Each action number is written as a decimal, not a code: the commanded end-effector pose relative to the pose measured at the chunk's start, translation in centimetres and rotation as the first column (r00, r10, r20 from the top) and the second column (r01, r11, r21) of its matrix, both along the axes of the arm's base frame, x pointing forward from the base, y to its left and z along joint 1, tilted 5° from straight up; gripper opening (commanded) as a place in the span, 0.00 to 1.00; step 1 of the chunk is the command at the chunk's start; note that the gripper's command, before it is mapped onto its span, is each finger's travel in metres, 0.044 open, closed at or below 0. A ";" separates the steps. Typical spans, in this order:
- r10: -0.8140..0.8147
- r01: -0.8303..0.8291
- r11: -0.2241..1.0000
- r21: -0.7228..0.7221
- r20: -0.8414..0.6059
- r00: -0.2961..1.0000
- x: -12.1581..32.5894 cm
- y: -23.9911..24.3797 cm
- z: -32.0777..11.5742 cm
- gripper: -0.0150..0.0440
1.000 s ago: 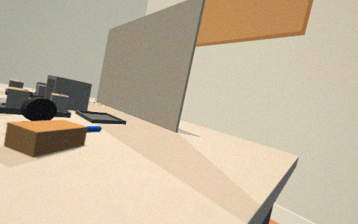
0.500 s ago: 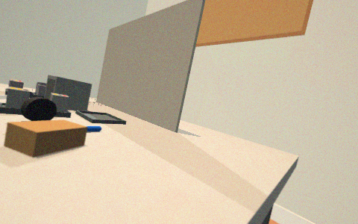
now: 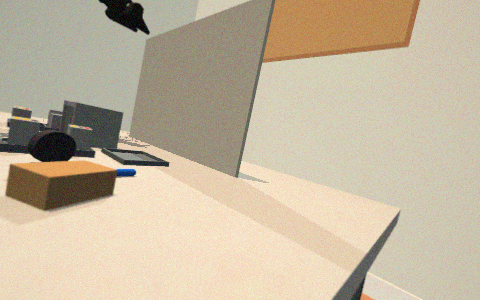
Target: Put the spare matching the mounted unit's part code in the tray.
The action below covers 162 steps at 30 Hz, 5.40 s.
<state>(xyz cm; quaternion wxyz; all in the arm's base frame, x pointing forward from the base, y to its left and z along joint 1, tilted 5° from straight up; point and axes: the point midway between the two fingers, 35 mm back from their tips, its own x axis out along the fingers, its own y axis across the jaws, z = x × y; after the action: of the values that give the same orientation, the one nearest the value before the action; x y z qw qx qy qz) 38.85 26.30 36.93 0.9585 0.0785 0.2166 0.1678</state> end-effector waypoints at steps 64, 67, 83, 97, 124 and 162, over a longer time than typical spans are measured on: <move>0.496 -0.916 -0.267 -0.301 -0.858 0.137 -18.1 -4.5 -26.9 0.78; 0.496 -0.916 -0.267 -0.301 -0.858 0.137 -18.2 -4.6 -28.2 0.76; 0.496 -0.916 -0.267 -0.301 -0.858 0.137 -18.2 -4.5 -29.6 0.76; 0.496 -0.916 -0.267 -0.301 -0.858 0.137 -18.2 -4.4 -31.9 0.76; 0.495 -0.916 -0.267 -0.300 -0.858 0.137 -18.6 -4.7 -36.2 0.76; 0.497 -0.914 -0.269 -0.304 -0.857 0.139 -18.5 -4.7 -36.1 0.50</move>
<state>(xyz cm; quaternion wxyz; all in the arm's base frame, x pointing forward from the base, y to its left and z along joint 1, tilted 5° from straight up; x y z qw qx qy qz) 20.36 21.63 0.83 0.4331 -0.5320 0.4561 0.5669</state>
